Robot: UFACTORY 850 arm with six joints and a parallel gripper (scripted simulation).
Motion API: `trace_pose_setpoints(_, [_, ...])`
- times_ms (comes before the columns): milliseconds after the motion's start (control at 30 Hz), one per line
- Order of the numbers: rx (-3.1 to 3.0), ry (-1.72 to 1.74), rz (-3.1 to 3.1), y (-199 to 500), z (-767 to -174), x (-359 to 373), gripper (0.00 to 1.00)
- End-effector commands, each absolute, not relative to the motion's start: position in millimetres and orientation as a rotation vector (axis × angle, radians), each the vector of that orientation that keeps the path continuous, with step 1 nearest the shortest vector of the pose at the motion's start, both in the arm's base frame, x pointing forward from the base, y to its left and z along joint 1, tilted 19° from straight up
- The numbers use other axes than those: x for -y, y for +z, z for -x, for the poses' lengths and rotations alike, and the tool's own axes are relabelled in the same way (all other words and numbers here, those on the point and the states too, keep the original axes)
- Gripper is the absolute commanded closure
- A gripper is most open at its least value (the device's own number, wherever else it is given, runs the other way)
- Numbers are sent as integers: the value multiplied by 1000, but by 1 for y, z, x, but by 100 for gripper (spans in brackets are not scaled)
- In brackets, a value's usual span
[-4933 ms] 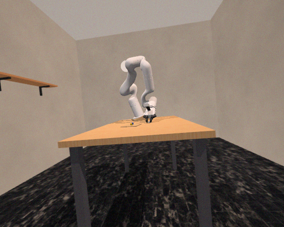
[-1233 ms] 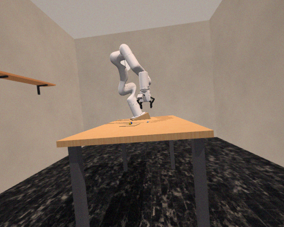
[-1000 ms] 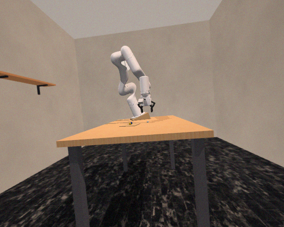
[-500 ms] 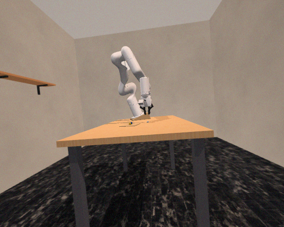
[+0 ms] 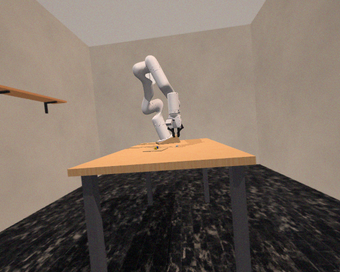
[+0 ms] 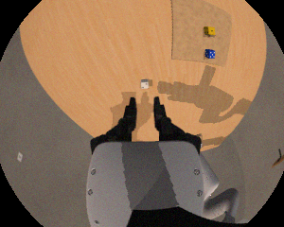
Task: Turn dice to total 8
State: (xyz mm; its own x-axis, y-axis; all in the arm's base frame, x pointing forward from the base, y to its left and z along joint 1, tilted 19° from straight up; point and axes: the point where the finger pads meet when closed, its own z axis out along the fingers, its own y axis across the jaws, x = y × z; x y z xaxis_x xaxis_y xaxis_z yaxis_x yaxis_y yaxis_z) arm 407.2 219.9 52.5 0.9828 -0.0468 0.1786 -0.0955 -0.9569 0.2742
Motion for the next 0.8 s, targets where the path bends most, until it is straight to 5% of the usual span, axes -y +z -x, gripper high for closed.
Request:
trace_pose_setpoints(0, [104,248,-2844,53,-408,-221,69])
trace_pose_setpoints(767, [104,249,-2844,44,-409,-218,69])
